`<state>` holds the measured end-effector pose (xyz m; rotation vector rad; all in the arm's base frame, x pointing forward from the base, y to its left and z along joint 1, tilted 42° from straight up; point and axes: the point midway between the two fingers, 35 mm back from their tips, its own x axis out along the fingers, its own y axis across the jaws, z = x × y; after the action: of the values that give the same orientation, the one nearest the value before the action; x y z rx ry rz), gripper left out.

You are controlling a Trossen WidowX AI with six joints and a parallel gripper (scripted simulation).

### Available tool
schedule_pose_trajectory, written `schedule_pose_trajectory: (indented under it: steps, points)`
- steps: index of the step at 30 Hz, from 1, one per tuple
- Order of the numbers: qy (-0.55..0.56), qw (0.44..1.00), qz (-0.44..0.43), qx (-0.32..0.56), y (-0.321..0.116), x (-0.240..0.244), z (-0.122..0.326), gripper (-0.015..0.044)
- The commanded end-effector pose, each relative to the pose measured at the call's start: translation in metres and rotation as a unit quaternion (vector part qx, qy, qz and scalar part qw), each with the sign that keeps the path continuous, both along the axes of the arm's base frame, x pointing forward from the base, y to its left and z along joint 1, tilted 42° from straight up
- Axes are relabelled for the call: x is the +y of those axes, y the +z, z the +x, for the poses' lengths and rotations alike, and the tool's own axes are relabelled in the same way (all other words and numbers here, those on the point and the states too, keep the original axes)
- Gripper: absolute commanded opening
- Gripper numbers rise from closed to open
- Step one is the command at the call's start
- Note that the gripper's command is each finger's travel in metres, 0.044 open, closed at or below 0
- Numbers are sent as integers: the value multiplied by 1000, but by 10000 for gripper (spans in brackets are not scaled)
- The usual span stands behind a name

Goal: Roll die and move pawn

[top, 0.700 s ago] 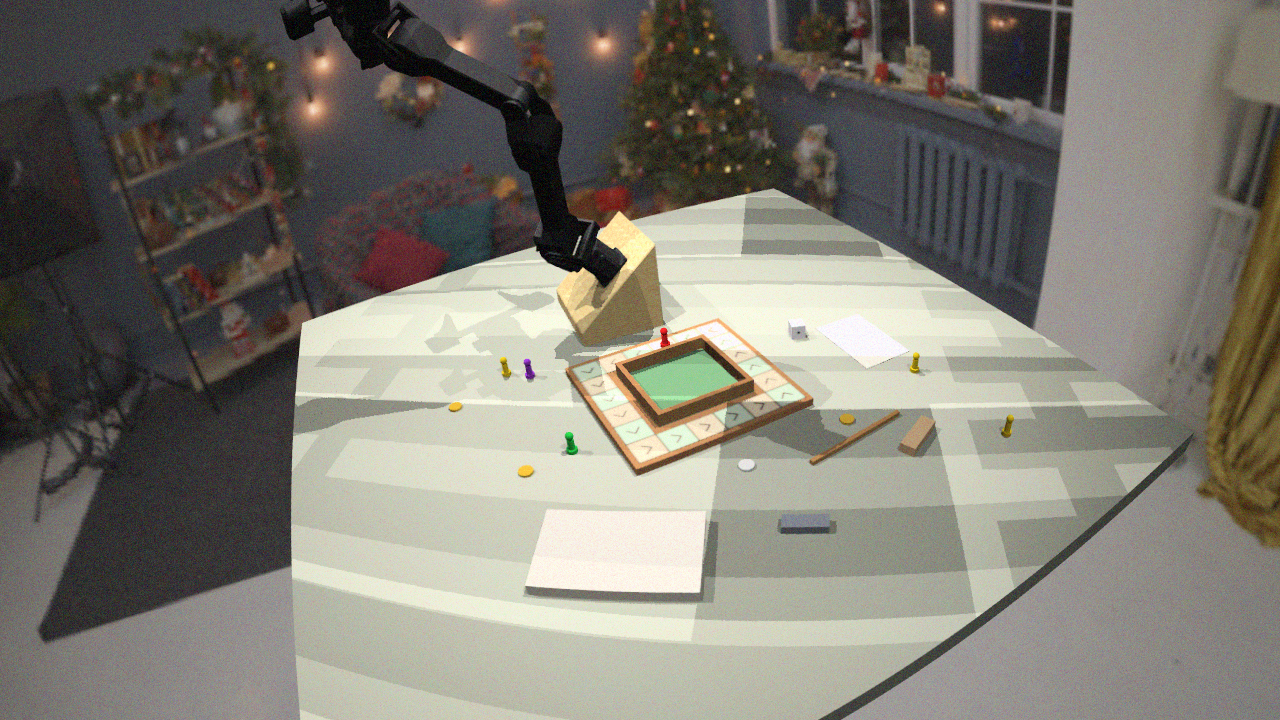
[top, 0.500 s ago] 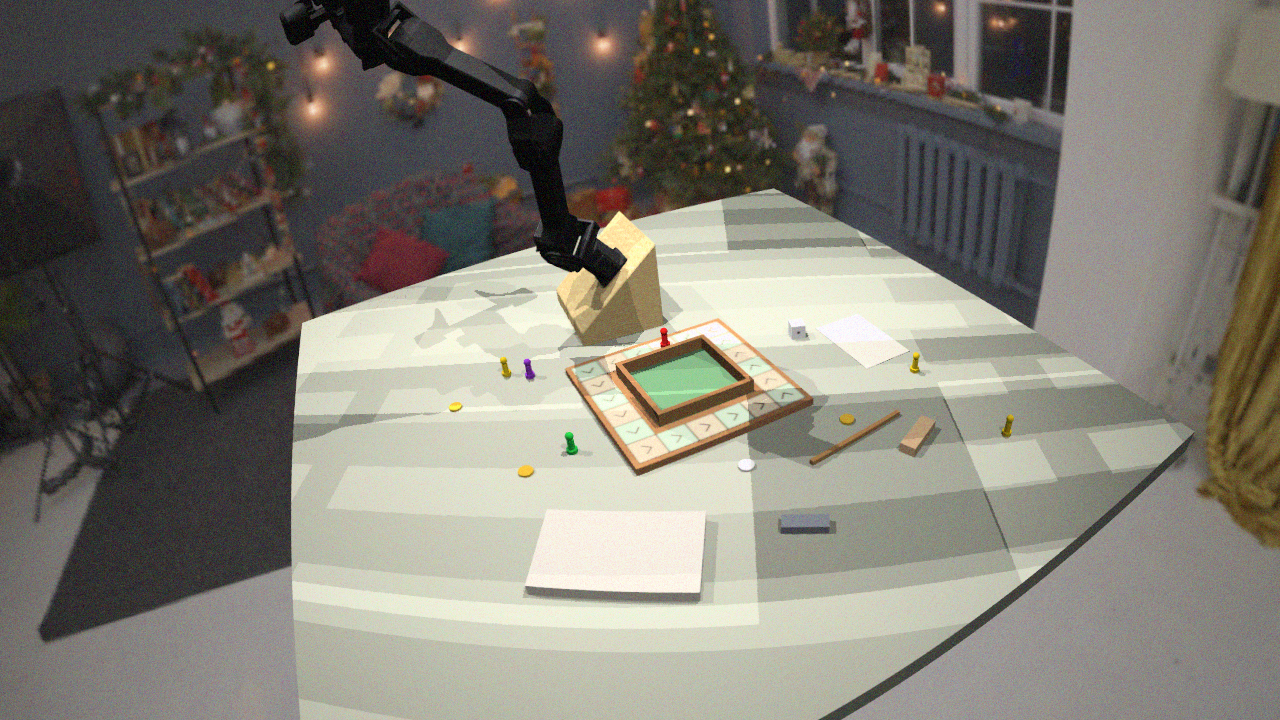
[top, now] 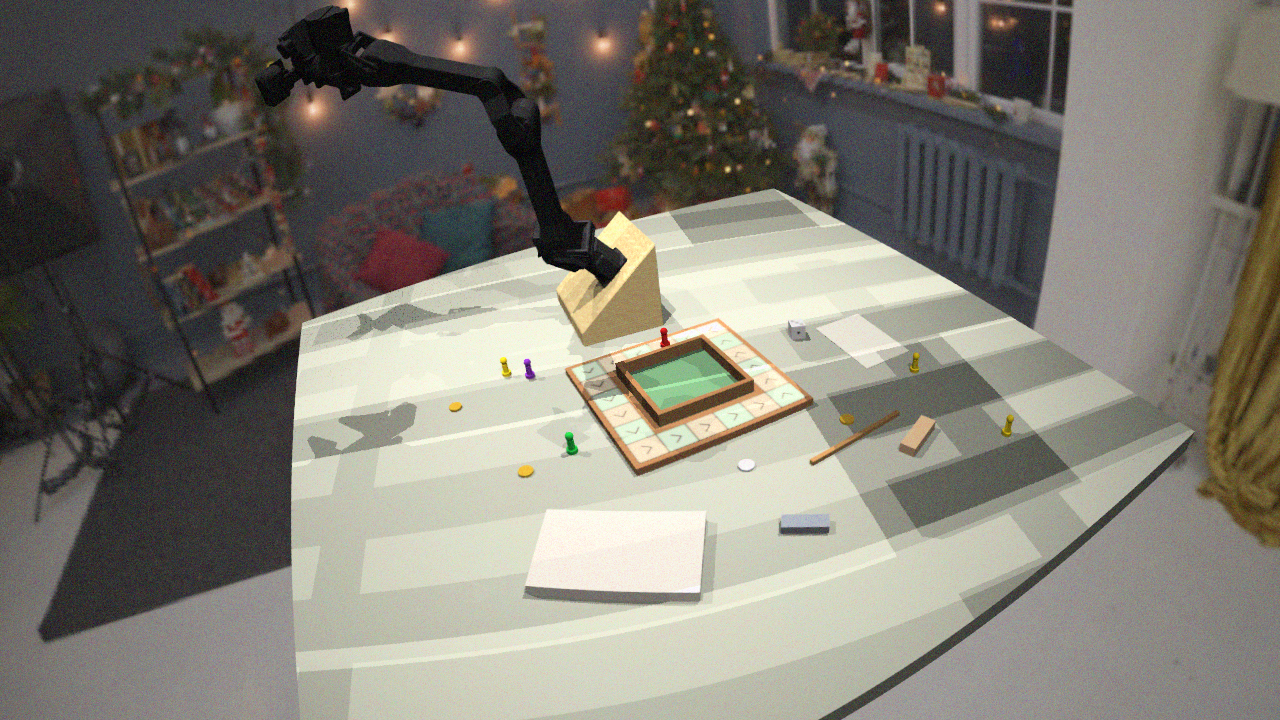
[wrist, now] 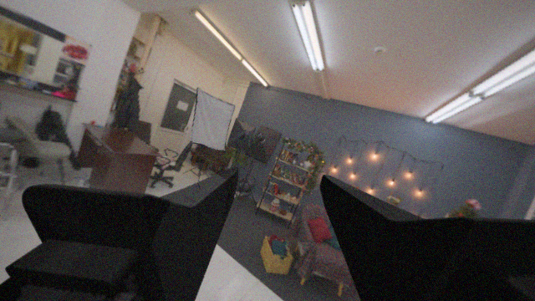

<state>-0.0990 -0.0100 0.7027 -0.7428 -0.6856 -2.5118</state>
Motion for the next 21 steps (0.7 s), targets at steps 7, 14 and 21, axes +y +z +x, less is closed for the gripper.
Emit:
schedule_pose_trajectory:
  steps: [7,14,21]
  points:
    - [175,979,78,-76,-42,-133,-17,275]
    - [279,940,164,-103,-85,-221,13,275]
    - [364,892,244,-114,-129,-293,68,275]
